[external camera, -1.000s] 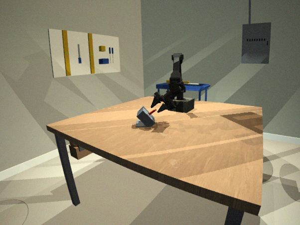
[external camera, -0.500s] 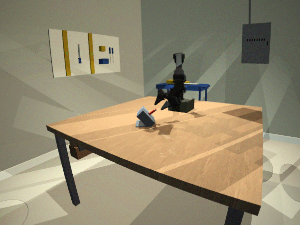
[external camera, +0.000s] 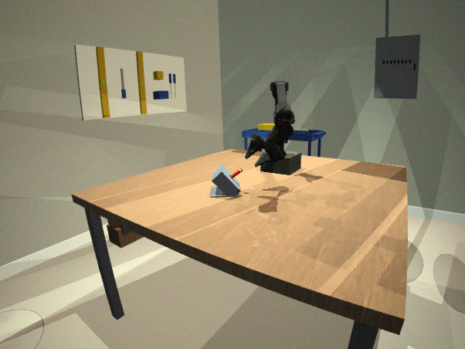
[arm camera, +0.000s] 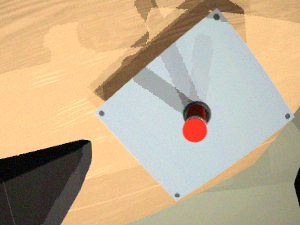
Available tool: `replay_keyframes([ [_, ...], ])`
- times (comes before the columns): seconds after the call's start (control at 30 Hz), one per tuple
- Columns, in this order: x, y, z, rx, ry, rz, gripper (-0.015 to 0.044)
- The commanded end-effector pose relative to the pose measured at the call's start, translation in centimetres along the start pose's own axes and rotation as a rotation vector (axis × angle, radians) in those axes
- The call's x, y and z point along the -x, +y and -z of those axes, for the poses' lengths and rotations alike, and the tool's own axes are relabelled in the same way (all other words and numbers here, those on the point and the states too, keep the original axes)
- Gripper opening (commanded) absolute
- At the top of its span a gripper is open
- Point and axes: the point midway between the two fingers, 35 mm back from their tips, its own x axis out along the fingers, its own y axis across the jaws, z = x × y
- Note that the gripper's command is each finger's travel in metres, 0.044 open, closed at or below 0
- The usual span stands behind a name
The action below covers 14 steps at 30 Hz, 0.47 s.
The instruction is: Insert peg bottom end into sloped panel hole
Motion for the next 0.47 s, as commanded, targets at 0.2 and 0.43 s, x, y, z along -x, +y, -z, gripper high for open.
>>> replay_keyframes([
  [0.2, 1.7, 0.0, 0.0, -0.006, 0.000, 0.006, 0.0440],
  [0.43, 2.0, 0.0, 0.0, -0.006, 0.000, 0.006, 0.0440],
])
